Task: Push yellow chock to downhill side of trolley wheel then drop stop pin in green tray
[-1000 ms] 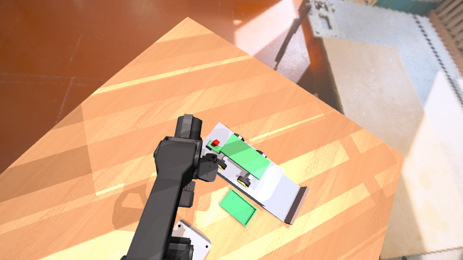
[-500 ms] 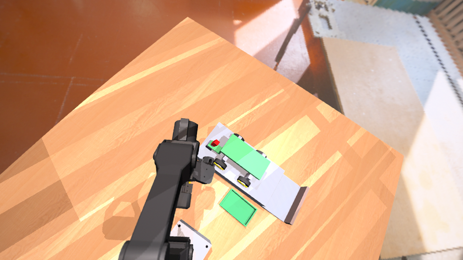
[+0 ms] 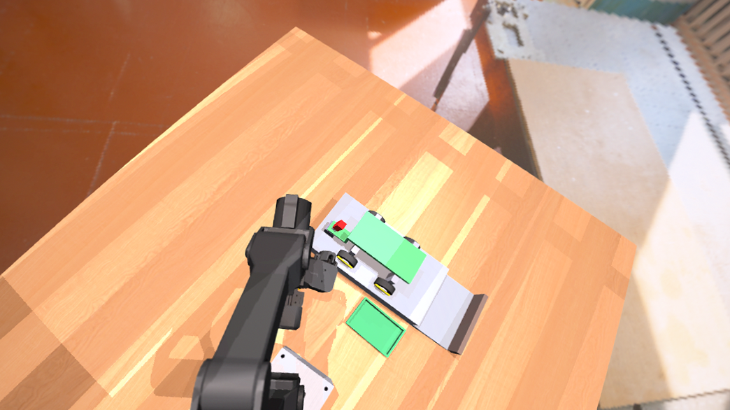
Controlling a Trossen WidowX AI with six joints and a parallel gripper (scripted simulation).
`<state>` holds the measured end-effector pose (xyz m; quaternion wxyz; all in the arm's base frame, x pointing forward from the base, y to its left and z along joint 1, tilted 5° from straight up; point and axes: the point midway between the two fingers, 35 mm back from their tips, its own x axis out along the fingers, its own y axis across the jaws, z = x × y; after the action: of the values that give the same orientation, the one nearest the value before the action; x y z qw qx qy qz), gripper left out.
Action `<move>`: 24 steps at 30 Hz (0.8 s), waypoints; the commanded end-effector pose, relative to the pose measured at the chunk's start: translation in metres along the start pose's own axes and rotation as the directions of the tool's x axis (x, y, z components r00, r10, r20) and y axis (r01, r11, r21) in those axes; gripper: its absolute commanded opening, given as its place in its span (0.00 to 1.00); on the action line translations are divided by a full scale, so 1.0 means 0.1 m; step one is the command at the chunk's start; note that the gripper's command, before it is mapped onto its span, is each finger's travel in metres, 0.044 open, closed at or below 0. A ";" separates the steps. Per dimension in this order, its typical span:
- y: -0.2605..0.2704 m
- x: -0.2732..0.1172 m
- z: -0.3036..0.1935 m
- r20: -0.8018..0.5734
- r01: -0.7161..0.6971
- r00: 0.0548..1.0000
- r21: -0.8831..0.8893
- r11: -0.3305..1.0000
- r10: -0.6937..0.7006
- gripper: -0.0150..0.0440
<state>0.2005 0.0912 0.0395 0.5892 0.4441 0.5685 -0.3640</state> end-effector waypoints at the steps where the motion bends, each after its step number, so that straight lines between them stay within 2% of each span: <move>1: -0.02 0.09 0.01 0.005 0.010 1.000 0.004 1.000 -0.010 0.58; 24: -0.02 0.31 0.01 0.005 0.011 1.000 0.004 1.000 -0.011 0.58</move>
<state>0.2013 0.0924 0.0115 0.5880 0.4422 0.5698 -0.3660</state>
